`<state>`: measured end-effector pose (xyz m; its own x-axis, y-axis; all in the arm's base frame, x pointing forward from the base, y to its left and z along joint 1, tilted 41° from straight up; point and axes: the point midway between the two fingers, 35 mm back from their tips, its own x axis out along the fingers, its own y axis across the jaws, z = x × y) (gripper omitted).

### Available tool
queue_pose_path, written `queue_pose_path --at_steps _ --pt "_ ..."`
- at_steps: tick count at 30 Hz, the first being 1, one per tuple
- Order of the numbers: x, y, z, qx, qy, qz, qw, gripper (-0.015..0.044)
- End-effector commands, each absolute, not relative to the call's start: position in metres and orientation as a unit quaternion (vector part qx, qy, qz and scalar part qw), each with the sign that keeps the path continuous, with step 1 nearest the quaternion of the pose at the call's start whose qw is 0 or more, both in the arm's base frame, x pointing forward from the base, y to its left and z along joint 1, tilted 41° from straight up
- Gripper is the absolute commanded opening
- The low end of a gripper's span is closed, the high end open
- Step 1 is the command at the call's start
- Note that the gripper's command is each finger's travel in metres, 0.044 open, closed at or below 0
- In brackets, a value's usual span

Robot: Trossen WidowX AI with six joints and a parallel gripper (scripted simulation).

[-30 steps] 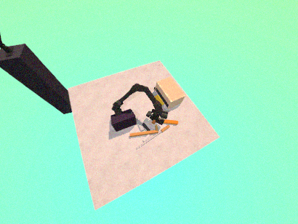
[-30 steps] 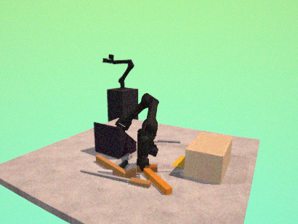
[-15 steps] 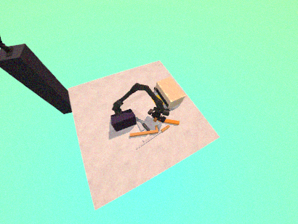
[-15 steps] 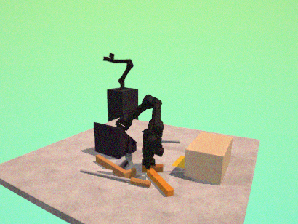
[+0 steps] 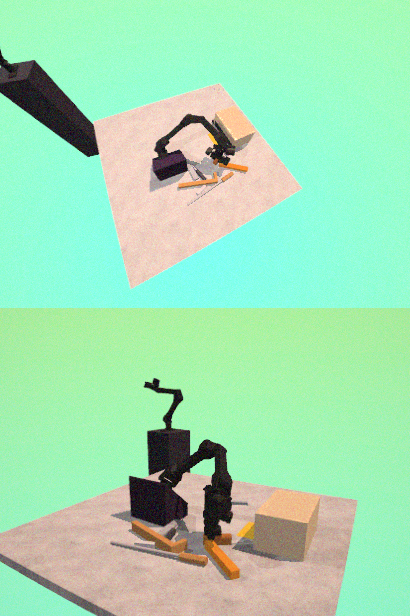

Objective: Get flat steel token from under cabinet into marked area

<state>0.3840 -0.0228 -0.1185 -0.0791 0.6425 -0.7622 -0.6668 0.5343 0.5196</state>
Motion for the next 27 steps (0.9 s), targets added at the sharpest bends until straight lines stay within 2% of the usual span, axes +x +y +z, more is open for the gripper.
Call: queue_pose_path --at_steps 1,27 --pt "0.391 -0.017 -0.115 -0.010 0.552 0.483 0.680 0.0000" --pt "0.378 -0.005 -0.106 -0.009 0.552 0.484 0.679 0.0000"
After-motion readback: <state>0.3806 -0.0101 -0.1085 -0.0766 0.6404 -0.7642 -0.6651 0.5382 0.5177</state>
